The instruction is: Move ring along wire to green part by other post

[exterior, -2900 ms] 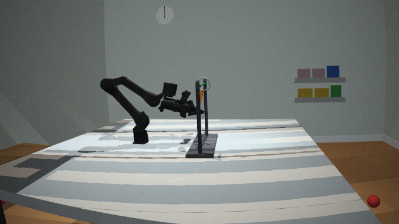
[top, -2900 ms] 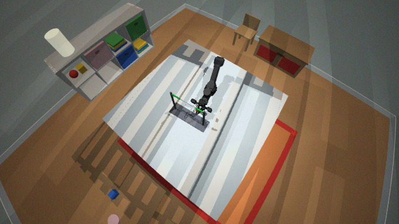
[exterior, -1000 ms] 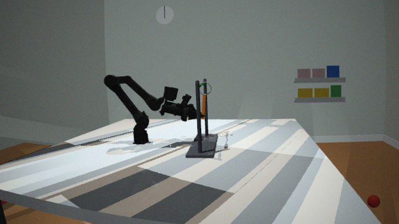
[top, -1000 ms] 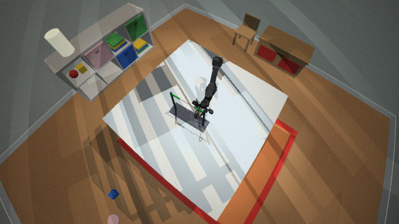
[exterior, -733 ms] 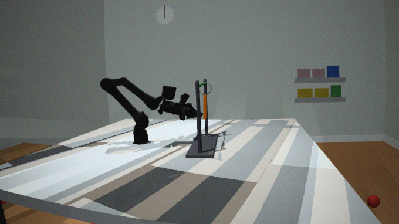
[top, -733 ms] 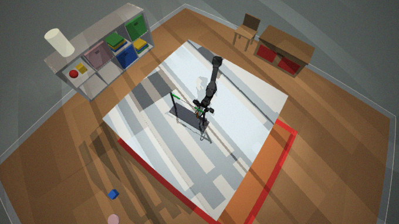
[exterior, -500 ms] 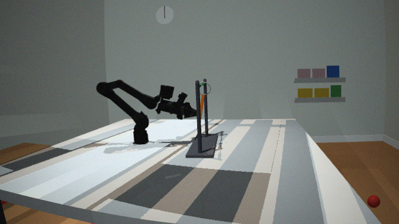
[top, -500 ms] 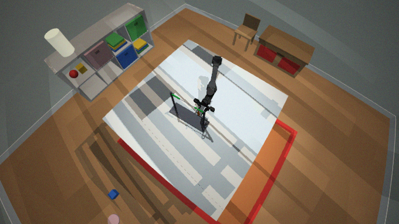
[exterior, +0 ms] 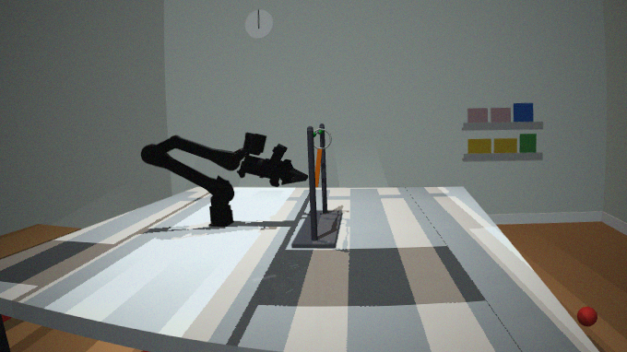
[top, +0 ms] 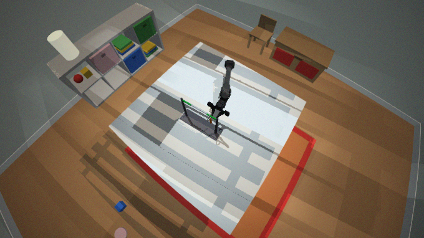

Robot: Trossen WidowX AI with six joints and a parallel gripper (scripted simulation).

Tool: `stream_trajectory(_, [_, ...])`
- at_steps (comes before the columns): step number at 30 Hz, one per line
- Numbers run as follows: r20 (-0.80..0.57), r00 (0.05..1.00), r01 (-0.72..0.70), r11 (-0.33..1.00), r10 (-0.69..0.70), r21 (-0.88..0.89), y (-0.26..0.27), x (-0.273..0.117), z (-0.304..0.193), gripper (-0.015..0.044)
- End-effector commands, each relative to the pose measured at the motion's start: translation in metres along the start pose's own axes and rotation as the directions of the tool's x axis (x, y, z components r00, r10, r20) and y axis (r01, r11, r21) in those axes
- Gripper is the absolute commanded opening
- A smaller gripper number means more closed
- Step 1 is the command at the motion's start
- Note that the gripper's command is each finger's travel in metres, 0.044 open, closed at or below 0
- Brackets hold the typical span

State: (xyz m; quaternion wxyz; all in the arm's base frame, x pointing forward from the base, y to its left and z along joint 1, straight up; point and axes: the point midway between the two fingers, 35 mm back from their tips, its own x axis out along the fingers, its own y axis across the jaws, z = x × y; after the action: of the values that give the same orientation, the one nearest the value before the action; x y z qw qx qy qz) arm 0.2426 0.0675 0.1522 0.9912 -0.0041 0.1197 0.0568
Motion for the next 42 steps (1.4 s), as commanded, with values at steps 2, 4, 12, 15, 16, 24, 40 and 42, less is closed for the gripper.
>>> stream_trajectory(2, [-0.005,1.0,0.007,1.0,-0.007,0.004,-0.002,-0.004,-0.003,0.016])
stream_trajectory(4, [-0.005,1.0,0.007,1.0,-0.007,0.004,-0.002,-0.004,-0.003,0.016])
stream_trajectory(12, [-0.005,1.0,0.007,1.0,-0.007,0.004,-0.002,-0.004,-0.003,0.016])
stream_trajectory(15, [-0.005,1.0,0.007,1.0,-0.007,0.004,-0.002,-0.004,-0.003,0.016])
stream_trajectory(16, [-0.005,1.0,0.007,1.0,-0.007,0.004,-0.002,-0.004,-0.003,0.016])
stream_trajectory(24, [-0.007,1.0,0.001,1.0,-0.001,0.001,0.002,-0.032,0.0,0.0317])
stream_trajectory(40, [-0.004,1.0,0.0,1.0,0.0,-0.001,-0.002,-0.054,-0.002,0.044])
stream_trajectory(42, [-0.004,1.0,0.0,1.0,0.0,-0.001,-0.002,-0.054,-0.002,0.044])
